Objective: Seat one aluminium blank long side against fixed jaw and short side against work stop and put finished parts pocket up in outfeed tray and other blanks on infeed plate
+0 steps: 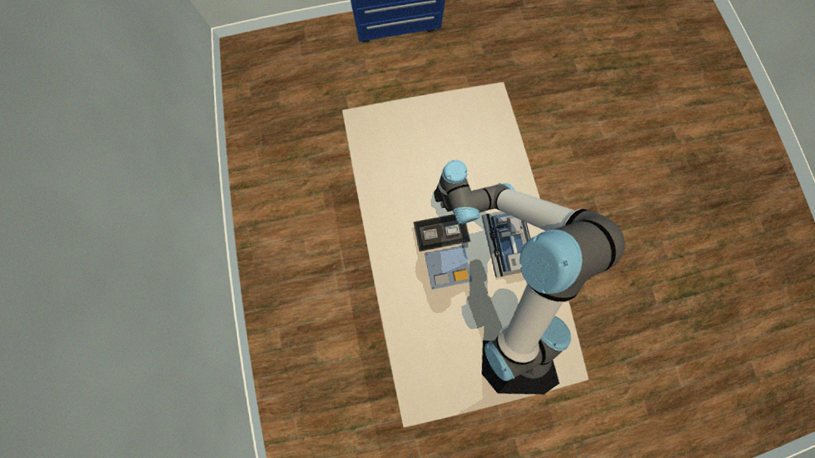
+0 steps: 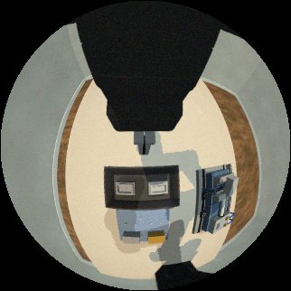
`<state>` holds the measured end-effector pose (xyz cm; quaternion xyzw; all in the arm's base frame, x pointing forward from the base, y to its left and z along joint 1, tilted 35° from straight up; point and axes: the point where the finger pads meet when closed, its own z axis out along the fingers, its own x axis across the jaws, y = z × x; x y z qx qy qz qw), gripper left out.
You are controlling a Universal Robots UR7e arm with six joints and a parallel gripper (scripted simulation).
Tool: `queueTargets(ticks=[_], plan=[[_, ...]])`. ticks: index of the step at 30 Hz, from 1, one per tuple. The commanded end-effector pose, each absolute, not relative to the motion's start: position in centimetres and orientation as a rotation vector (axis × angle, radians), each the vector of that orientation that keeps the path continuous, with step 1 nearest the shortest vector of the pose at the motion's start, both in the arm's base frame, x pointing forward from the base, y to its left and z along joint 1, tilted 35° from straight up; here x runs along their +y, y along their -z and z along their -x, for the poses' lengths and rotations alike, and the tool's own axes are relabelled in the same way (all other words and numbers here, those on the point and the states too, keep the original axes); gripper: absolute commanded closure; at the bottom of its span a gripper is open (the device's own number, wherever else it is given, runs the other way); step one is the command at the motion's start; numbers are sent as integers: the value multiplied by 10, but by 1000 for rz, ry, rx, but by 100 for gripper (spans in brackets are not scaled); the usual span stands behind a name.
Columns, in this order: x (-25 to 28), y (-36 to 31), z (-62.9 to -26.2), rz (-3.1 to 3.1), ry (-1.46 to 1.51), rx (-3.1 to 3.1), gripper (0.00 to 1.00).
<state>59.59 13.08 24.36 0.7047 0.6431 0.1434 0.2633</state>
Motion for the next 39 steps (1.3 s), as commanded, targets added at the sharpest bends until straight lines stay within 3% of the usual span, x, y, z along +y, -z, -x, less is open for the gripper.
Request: queueTargets(ticks=[1,39], plan=[[129,-233,-600,-1906,-385,1742,100],[122,-202,-624,-1904,-389,1740,100]])
